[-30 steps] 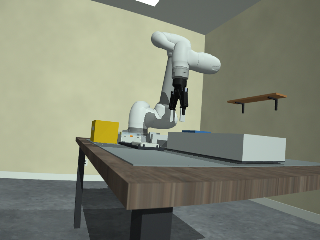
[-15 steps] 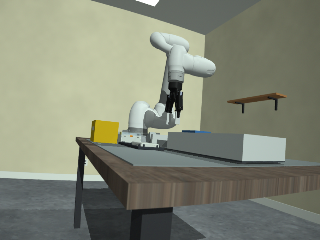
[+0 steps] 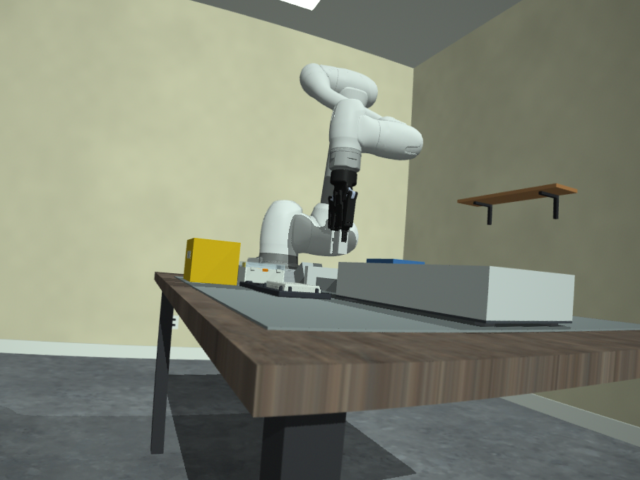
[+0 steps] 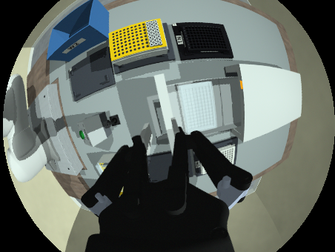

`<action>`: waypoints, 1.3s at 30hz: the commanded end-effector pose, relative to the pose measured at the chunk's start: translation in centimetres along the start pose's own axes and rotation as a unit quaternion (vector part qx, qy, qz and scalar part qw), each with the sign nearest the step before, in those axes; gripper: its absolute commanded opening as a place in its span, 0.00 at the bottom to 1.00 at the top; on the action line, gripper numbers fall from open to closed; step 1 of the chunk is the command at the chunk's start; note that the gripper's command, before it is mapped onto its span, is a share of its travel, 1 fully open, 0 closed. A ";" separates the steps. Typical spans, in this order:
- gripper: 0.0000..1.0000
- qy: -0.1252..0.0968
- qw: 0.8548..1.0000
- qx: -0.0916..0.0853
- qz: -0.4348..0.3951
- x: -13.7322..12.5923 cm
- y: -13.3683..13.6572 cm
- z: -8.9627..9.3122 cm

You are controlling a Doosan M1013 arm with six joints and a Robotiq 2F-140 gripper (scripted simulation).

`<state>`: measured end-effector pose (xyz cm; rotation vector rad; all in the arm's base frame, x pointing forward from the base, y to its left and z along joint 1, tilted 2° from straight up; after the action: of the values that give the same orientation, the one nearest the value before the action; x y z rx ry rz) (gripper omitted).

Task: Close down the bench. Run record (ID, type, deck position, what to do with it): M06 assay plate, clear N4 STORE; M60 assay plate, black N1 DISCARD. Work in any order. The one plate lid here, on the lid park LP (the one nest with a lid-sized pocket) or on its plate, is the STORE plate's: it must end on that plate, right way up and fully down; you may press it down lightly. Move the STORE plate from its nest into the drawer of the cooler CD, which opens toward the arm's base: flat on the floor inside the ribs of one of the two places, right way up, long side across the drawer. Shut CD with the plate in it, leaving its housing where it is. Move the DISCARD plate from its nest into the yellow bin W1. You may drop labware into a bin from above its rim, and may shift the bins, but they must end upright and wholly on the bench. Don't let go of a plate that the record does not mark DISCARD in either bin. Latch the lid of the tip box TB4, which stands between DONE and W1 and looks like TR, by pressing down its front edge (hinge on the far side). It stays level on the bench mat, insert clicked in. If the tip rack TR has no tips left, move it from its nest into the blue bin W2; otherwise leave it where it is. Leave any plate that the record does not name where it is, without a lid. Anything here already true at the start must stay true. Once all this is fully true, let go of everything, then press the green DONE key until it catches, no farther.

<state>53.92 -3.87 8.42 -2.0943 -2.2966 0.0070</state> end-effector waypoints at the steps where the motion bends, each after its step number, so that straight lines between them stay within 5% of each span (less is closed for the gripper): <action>1: 0.00 0.000 1.000 0.000 0.000 0.2 -1.5 0.3; 15: 0.00 0.000 1.000 0.000 0.000 0.8 -6.2 1.4; 39: 0.00 0.000 1.000 0.000 0.000 0.8 -6.2 1.4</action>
<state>47.65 -3.66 7.20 -2.0944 -2.2969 0.0066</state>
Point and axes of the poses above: the point where the finger pads meet when closed, its own z axis out along the fingers, its own y axis across the jaws, x = y × z, the point moved 1 cm from there along -z, back along the fingers, and after that the axes turned 7 degrees about -z, right-handed, at the moved point
